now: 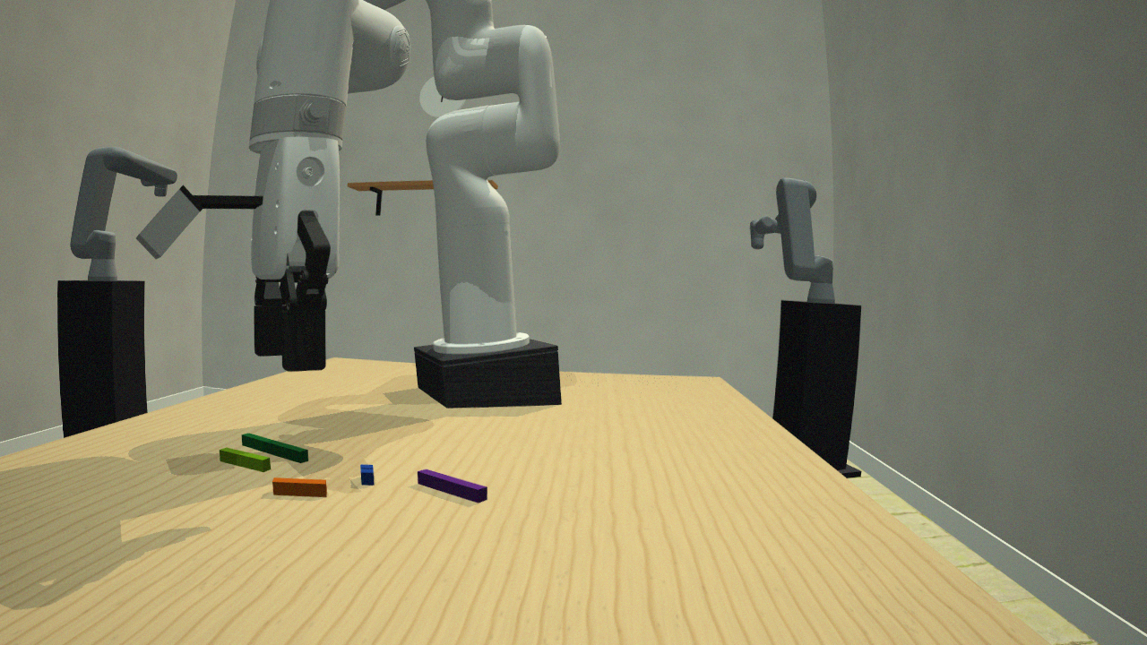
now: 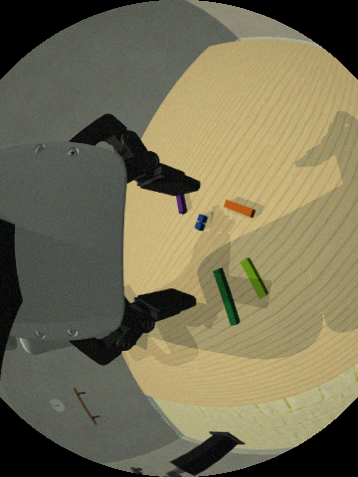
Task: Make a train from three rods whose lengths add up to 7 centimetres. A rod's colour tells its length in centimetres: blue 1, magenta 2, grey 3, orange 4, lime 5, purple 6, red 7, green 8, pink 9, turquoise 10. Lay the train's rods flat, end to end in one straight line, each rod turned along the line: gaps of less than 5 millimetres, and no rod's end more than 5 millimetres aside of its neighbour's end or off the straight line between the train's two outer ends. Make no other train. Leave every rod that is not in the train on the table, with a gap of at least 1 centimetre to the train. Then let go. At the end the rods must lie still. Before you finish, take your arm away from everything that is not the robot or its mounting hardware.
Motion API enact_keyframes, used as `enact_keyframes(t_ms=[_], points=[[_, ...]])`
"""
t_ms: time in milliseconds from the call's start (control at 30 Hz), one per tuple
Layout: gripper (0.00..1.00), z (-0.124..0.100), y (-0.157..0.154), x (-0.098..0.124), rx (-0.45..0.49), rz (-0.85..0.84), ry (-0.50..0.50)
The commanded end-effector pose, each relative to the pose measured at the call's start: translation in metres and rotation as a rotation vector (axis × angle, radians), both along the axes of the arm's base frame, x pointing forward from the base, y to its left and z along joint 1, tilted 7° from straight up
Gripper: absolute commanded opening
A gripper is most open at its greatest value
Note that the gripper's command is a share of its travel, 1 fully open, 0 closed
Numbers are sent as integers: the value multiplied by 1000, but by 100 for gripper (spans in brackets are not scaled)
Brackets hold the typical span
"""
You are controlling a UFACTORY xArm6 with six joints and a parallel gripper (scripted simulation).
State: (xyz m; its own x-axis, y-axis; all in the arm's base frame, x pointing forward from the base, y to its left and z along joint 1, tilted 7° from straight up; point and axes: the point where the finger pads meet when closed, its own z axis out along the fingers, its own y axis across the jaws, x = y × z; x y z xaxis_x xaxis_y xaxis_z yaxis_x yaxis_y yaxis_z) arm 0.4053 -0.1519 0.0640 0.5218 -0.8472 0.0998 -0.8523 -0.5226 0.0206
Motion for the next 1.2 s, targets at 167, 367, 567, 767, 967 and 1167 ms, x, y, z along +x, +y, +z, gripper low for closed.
enact_keyframes(t_ms=[167,367,567,767,967,1167], points=[[100,0,-16,-4,-5,-292,-31],[100,-1,-25,-7,2,-465,-49],[100,-2,-33,-10,7,-609,-64],[100,-3,-43,-14,13,-788,-83],[100,-4,-49,-16,17,-902,-95],[24,-4,-49,-16,17,-904,-96]])
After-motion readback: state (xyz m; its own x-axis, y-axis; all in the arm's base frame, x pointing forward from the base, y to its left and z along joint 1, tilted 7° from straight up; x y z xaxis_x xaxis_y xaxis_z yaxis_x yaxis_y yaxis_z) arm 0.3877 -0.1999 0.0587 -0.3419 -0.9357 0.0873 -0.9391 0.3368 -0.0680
